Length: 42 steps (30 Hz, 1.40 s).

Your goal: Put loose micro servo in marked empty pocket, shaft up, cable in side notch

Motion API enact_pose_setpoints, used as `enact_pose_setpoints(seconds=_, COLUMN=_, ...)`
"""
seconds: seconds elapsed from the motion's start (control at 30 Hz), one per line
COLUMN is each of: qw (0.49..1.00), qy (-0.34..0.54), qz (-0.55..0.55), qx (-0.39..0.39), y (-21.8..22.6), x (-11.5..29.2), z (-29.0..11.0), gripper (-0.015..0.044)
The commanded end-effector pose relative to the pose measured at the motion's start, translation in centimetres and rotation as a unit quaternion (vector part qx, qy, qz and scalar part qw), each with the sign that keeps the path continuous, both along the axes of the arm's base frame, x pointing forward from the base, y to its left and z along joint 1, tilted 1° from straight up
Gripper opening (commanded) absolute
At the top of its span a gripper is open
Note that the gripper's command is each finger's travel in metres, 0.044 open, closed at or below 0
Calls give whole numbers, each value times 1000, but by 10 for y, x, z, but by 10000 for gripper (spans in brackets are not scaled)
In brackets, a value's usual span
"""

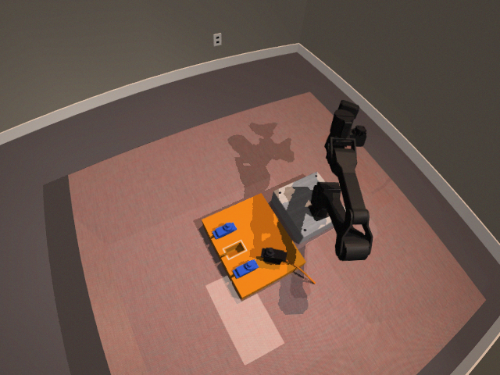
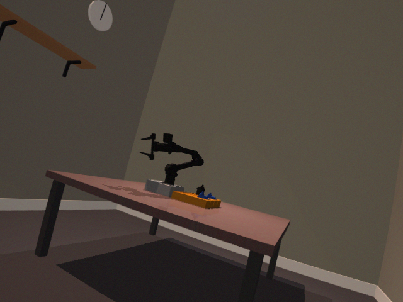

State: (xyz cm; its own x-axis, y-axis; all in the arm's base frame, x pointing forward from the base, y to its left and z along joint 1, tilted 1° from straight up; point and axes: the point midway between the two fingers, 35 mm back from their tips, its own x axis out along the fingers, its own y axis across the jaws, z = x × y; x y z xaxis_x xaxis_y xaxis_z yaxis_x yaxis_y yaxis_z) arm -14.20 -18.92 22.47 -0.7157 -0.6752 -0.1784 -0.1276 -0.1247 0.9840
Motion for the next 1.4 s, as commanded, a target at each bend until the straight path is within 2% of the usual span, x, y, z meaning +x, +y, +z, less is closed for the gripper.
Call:
enact_pose_setpoints(seconds=0.0, qw=999, qy=15, qz=33, qx=35, y=-9, x=9, z=-3, gripper=440)
enact_pose_setpoints(seconds=0.33, qw=980, qy=73, qz=132, qx=126, y=-30, x=38, z=-11, gripper=440)
enact_pose_setpoints(seconds=0.67, qw=938, qy=148, qz=232, qx=210, y=-46, x=70, z=-18, gripper=440)
enact_pose_setpoints(seconds=1.0, qw=874, qy=230, qz=327, qx=277, y=-56, x=104, z=-26, gripper=440)
enact_pose_setpoints(seconds=1.37, qw=777, qy=326, qz=423, qx=332, y=-62, x=143, z=-34, gripper=440)
